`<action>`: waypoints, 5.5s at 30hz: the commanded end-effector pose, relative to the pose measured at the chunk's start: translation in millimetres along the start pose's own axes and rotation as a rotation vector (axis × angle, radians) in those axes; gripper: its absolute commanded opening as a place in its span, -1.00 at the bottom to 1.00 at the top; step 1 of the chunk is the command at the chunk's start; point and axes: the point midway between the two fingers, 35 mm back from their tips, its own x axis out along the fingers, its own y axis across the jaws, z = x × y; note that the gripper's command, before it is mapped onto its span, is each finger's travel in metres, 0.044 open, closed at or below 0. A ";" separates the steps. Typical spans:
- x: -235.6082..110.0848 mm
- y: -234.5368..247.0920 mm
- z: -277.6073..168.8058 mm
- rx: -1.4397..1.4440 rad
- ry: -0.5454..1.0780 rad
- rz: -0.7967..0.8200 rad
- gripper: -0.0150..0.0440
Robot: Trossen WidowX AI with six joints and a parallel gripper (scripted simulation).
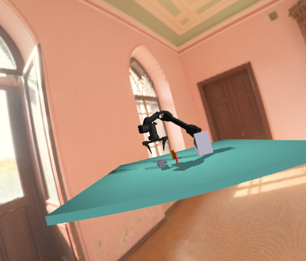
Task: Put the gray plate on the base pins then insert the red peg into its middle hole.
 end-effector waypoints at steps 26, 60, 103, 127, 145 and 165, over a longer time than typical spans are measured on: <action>65.4 -3.5 4.0 -0.010 -0.014 -0.012 1.00; 101.3 -5.3 6.4 -0.010 -0.018 -0.012 0.11; 7.2 -3.2 0.1 -0.006 0.005 0.008 -0.49; -26.3 -10.1 21.1 -0.006 -0.003 -0.012 -0.49; 1.0 -4.9 72.1 0.013 0.007 -0.009 -0.49; 31.3 -12.4 129.1 0.040 -0.007 -0.010 -0.49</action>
